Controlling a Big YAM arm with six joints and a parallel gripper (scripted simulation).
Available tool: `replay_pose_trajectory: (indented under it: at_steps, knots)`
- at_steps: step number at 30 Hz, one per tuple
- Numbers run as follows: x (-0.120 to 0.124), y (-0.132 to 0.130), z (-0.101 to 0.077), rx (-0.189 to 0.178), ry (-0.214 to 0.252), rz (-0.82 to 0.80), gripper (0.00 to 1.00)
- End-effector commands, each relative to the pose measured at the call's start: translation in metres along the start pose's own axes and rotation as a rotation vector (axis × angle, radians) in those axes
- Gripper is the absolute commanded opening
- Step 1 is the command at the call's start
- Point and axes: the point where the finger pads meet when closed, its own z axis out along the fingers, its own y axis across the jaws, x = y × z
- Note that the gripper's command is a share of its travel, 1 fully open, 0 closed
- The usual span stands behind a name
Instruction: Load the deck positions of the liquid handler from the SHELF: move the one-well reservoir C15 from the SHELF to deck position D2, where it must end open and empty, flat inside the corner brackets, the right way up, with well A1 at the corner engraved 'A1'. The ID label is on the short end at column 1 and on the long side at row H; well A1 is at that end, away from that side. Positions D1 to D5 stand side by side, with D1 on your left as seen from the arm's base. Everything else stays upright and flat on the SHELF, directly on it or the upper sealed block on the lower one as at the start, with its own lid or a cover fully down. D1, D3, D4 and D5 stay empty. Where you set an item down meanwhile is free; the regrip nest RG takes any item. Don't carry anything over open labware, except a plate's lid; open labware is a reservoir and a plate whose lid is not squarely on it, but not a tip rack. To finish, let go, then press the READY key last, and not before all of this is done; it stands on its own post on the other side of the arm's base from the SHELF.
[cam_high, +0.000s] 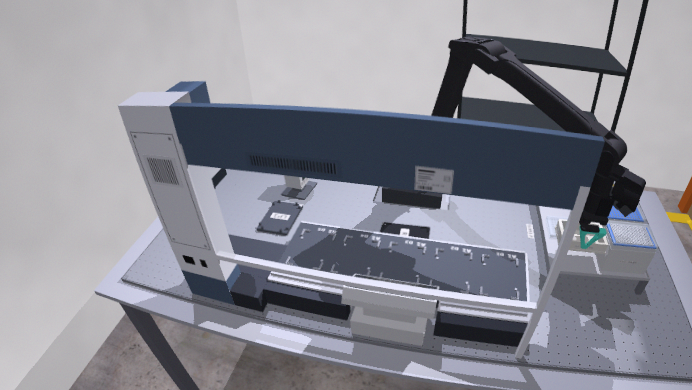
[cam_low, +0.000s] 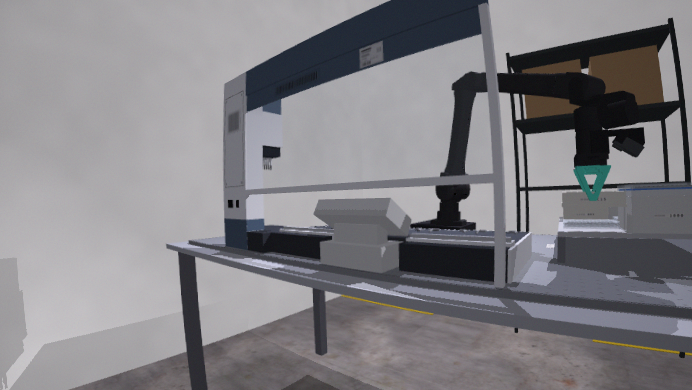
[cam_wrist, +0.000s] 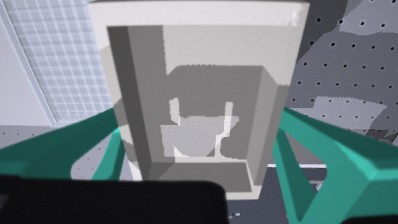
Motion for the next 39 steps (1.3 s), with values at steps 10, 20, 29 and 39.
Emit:
replay_pose_trajectory:
  at_steps: [10,20,29,39]
  knots:
    - [-0.018,-0.012,-0.069,0.063,-0.086,0.012,0.0]
    - [-0.017,-0.012,-0.083,0.064,-0.086,0.012,0.0]
    - [-0.015,-0.012,-0.098,0.064,-0.087,0.012,0.0]
    - [-0.013,-0.012,-0.112,0.065,-0.087,0.012,0.0]
